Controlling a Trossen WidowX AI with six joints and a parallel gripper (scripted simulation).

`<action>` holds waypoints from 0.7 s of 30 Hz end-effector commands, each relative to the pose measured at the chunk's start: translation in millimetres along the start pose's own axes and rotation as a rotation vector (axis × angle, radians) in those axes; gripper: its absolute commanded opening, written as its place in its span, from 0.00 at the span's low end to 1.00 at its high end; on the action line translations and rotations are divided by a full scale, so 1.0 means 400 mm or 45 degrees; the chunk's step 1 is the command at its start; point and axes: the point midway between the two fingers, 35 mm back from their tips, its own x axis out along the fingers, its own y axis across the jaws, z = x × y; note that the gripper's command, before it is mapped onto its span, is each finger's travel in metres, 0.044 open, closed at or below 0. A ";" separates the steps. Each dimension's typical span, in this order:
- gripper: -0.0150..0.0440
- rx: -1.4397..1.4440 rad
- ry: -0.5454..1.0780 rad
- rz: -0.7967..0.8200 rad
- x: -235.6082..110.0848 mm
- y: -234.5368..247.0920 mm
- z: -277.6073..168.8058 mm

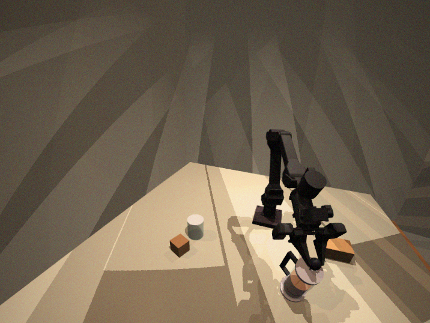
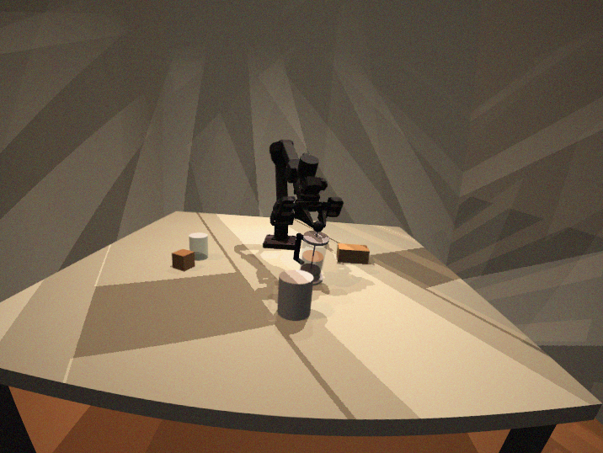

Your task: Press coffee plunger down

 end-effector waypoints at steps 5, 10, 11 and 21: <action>0.46 -0.009 0.028 0.000 0.008 0.000 -0.014; 0.46 -0.009 0.028 0.000 0.009 0.000 -0.014; 0.46 -0.009 0.028 0.000 0.009 0.000 -0.014; 0.46 -0.009 0.028 0.000 0.011 0.000 -0.012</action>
